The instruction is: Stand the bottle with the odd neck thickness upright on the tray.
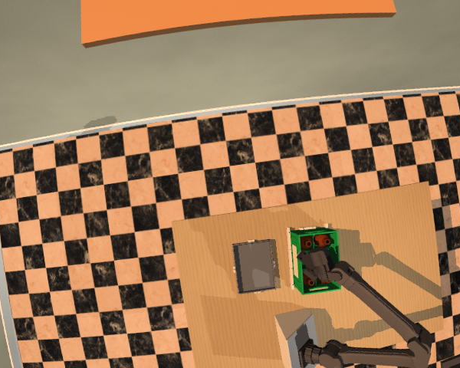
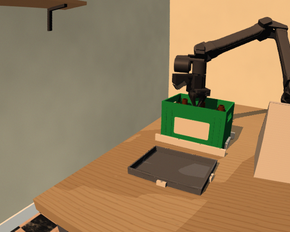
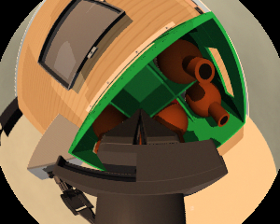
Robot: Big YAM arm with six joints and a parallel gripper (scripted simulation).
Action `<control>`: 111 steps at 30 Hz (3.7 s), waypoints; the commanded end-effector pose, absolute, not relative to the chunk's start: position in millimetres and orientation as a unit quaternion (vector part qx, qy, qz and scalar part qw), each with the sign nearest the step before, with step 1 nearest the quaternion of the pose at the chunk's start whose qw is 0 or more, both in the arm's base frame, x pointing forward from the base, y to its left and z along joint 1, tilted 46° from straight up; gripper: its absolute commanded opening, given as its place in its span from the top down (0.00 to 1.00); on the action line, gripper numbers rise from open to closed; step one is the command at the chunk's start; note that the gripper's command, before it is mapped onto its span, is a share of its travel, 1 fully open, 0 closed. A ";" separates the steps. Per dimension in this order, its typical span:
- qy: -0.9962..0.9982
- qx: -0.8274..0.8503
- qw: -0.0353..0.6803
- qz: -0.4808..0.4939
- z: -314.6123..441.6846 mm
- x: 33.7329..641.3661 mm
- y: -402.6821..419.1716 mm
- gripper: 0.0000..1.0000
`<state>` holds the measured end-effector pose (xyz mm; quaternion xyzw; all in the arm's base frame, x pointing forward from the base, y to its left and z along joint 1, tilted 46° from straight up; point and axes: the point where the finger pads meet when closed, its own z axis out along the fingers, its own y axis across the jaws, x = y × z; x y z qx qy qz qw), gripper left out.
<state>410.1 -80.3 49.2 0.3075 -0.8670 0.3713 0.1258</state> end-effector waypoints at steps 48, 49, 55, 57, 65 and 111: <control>-0.867 0.303 0.134 0.371 42.7 411.5 -89.5 1.00; -0.867 0.303 0.134 0.371 42.7 411.5 -89.5 1.00; -0.867 0.303 0.134 0.371 42.7 411.5 -89.5 1.00; -0.867 0.303 0.134 0.371 42.7 411.5 -89.5 1.00; -0.867 0.303 0.134 0.371 42.7 411.5 -89.5 1.00; -0.868 0.303 0.134 0.371 42.7 411.5 -89.5 0.39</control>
